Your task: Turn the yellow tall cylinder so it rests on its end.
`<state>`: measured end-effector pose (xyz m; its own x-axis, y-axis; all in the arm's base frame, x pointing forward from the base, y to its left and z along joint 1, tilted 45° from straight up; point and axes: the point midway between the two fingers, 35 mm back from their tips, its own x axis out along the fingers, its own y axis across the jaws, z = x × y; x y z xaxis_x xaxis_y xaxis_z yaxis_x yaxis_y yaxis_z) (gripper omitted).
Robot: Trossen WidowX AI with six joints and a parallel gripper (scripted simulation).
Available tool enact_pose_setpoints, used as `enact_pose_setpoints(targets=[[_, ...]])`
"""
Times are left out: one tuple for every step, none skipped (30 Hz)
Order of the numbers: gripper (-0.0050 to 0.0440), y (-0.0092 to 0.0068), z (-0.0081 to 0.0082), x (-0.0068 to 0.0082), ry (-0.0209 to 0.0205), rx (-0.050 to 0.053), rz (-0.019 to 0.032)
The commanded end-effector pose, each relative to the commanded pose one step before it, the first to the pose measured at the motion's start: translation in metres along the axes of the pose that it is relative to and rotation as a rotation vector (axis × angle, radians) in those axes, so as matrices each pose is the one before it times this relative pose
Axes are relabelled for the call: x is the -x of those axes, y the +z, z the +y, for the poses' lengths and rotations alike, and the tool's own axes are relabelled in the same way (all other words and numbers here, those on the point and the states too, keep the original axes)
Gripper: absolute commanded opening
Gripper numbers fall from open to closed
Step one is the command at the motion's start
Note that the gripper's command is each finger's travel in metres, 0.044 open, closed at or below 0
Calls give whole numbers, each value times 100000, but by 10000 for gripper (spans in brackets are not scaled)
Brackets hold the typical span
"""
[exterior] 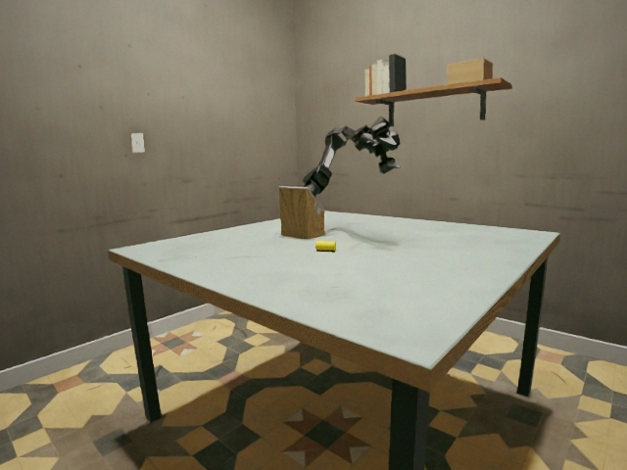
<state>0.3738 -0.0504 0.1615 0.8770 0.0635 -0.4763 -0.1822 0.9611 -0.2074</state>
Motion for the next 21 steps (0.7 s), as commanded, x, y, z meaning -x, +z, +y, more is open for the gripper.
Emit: enact_pose_setpoints(targets=[[440, -2220, -858, -2406, 5340, 3725, 8403], [440, 0, 0, 0, 0, 0, 0], [440, -1365, -129, -773, 2717, 661, 3488], [440, -1355, -109, -754, 2834, 483, 3264], [440, -1343, -89, -734, 2936, 312, 3030], [440, 0, 0, 0, 0, 0, 0], [440, -1328, -68, -713, 3023, 151, 2787], [440, -1311, -48, -692, 3095, -2, 2538], [440, 0, 0, 0, 0, 0, 0], [440, -1292, -28, -669, 3150, -146, 2284], [440, 0, 0, 0, 0, 0, 0], [440, -1270, -8, -646, 3189, -280, 2027], [440, -1247, 12, -623, 3212, -403, 1770], [440, 0, 0, 0, 0, 0, 0], [440, -1222, 30, -599, 3219, -517, 1515], [440, -1195, 48, -576, 3211, -621, 1262], [440, 0, 0, 0, 0, 0, 0], [440, 0, 0, 0, 0, 0, 0], [440, 0, 0, 0, 0, 0, 0], [440, -1167, 66, -552, 3188, -714, 1014], [440, -1137, 82, -528, 3151, -798, 773]])
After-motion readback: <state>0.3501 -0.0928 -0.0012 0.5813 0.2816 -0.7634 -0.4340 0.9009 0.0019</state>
